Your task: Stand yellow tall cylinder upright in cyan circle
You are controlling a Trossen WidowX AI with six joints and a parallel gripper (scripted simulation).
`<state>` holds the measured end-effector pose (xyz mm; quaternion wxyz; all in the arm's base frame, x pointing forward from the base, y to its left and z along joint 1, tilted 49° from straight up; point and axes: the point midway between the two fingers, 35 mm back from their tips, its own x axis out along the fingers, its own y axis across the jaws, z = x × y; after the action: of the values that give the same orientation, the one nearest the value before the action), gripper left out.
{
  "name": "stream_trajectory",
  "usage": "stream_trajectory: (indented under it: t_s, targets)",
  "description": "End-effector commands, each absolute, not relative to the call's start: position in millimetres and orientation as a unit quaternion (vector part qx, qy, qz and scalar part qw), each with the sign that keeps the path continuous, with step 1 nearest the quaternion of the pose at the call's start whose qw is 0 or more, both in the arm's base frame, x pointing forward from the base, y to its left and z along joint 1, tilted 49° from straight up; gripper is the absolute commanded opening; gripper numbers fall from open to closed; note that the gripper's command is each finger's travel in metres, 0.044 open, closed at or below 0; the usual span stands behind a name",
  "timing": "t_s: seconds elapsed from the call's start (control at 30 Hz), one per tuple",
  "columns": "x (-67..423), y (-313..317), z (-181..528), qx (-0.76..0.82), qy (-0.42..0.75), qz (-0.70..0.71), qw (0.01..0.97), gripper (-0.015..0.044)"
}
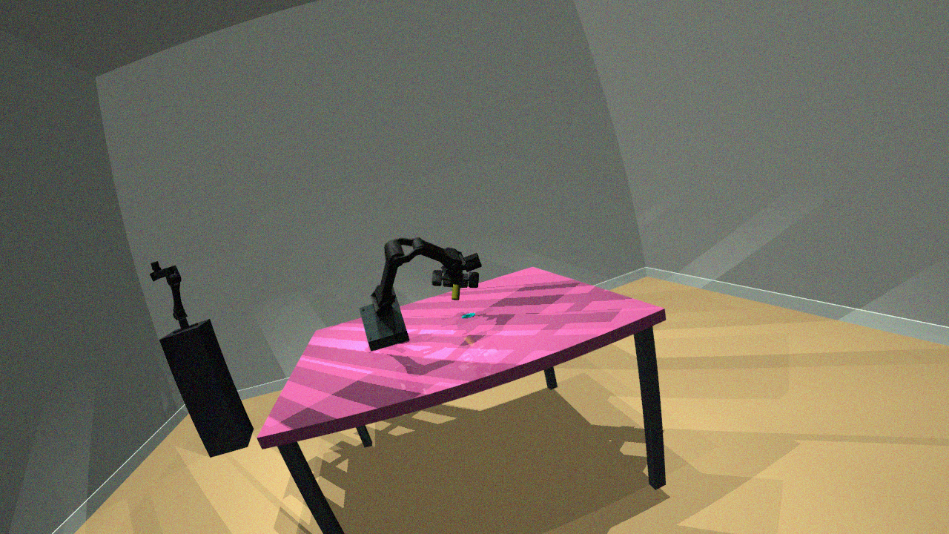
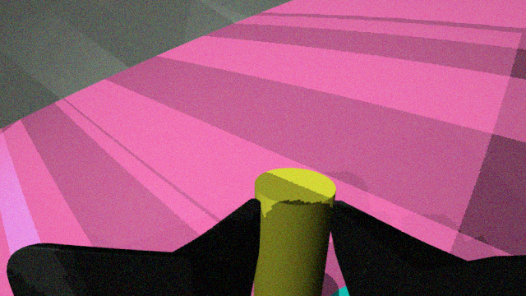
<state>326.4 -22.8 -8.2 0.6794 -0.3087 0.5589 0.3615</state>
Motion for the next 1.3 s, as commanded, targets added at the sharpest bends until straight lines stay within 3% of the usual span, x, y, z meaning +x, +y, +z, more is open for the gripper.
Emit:
stream_trajectory:
  t_s: [0.0,1.27]
  targets:
    - [325.1,-22.2,-7.5,-0.308,0.546,0.369,0.686,0.0105]
    - [327.1,-25.9,9.8,-0.317,0.418,0.402,0.751,0.0105]
